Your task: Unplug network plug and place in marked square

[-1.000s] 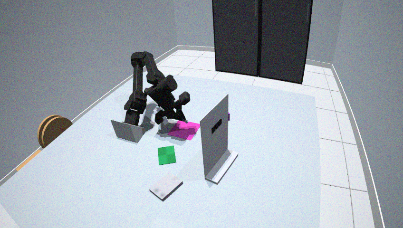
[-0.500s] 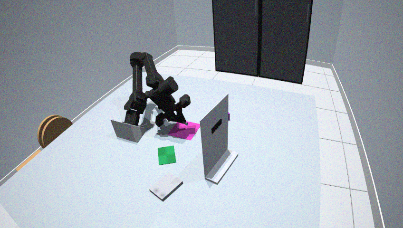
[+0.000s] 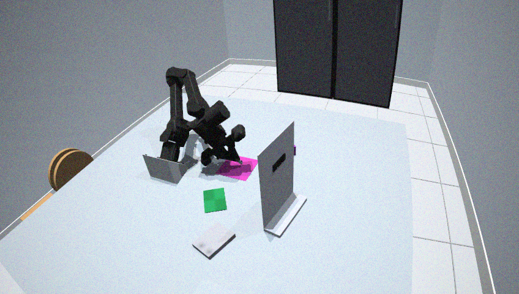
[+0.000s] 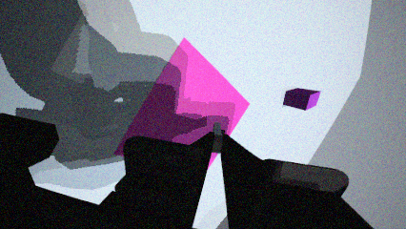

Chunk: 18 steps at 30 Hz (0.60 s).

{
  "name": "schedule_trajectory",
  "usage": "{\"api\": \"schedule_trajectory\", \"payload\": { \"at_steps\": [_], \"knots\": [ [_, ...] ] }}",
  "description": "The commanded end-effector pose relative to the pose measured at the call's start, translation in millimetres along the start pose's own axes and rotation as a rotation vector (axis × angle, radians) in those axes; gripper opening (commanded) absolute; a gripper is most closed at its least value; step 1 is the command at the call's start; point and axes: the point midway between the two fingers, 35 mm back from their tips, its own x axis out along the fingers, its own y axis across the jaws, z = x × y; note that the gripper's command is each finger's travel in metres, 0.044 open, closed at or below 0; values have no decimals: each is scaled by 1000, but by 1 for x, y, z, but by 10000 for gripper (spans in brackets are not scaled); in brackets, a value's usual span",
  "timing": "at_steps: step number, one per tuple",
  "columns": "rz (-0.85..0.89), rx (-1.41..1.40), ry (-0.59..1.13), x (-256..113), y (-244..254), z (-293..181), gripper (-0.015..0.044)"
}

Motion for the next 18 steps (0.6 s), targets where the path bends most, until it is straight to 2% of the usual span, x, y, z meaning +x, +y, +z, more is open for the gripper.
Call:
{"api": "schedule_trajectory", "payload": {
  "at_steps": [1, 18],
  "knots": [
    [0, 6, 3, 3, 4, 0, 0],
    [-7, 8, -2, 10, 7, 3, 0]
  ]
}}
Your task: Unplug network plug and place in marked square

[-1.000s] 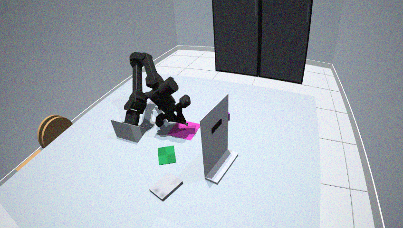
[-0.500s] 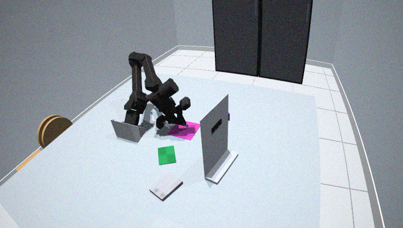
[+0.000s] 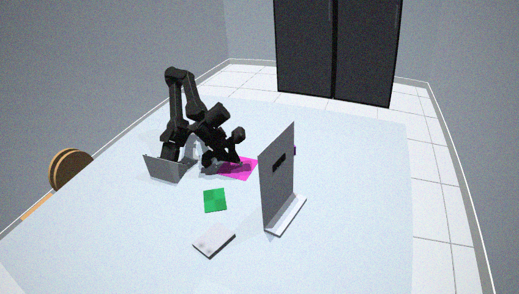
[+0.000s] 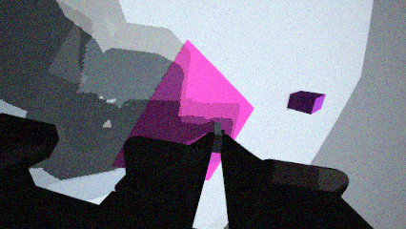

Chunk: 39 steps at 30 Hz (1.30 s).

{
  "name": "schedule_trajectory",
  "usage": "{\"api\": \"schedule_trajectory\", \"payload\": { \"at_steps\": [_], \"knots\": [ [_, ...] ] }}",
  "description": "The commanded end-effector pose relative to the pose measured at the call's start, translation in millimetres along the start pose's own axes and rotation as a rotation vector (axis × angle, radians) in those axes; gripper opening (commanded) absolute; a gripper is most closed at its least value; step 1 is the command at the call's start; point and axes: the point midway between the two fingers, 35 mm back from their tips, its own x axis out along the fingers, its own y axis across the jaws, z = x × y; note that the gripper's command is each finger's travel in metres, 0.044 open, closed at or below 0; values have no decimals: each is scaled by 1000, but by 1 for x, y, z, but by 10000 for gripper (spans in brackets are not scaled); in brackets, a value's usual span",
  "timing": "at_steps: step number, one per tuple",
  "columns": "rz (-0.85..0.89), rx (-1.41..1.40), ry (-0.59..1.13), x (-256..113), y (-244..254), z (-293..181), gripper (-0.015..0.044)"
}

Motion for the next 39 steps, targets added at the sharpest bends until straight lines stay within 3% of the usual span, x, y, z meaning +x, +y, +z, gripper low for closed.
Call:
{"api": "schedule_trajectory", "payload": {
  "at_steps": [1, 14, 20, 39],
  "knots": [
    [2, 5, 5, 2, 2, 0, 0],
    [0, 0, 0, 3, 1, 1, 0],
    [0, 0, 0, 3, 1, 1, 156],
    [10, -1, 7, -6, 2, -2, 156]
  ]
}}
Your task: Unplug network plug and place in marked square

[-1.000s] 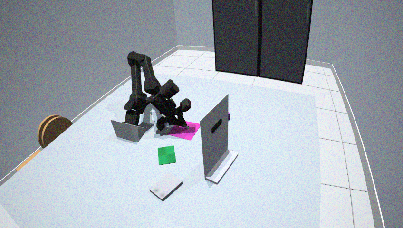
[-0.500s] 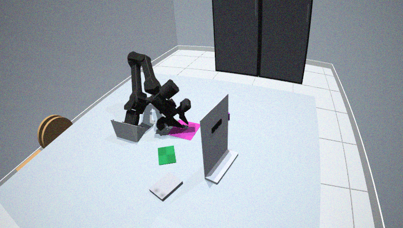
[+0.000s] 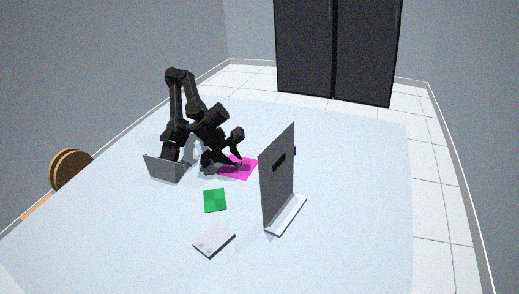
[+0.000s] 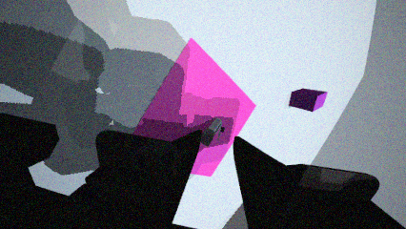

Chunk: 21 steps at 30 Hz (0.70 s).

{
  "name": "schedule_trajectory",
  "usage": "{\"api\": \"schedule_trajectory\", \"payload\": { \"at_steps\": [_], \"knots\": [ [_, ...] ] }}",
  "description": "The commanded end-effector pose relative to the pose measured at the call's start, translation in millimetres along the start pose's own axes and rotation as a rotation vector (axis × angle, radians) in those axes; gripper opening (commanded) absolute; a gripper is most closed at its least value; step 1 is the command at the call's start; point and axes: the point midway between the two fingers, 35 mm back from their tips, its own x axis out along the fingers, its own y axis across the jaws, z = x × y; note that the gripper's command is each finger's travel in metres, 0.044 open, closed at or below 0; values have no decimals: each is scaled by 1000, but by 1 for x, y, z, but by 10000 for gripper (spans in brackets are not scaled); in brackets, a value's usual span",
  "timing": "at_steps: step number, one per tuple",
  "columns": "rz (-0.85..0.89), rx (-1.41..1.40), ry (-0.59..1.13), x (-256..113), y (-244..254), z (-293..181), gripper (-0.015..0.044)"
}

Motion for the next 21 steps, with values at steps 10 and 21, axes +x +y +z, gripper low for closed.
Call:
{"api": "schedule_trajectory", "payload": {
  "at_steps": [10, 21],
  "knots": [
    [5, -4, -3, -9, 0, -1, 156],
    [4, -2, -3, -17, 1, -1, 156]
  ]
}}
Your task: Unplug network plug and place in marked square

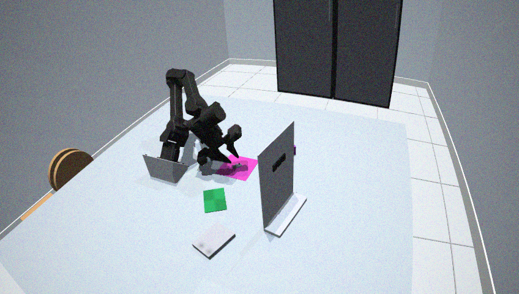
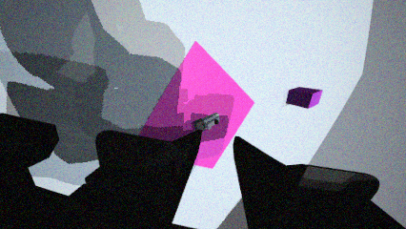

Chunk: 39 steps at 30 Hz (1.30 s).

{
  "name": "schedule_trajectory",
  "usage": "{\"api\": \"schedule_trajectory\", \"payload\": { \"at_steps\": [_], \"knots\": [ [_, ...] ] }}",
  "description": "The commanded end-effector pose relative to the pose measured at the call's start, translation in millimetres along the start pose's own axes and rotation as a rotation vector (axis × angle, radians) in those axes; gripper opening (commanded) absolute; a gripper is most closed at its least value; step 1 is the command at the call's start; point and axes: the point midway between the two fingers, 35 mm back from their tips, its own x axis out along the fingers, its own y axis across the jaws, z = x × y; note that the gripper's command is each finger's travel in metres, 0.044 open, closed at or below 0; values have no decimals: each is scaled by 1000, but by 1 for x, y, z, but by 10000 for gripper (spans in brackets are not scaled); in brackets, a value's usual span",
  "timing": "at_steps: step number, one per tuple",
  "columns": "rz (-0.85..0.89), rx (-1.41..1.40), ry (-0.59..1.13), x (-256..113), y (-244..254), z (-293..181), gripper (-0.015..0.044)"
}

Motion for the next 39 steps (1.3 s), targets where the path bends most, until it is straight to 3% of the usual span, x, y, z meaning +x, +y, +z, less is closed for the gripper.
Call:
{"api": "schedule_trajectory", "payload": {
  "at_steps": [1, 39],
  "knots": [
    [-2, -3, -6, -3, 0, 1, 156],
    [17, -3, 15, -28, -13, -5, 156]
  ]
}}
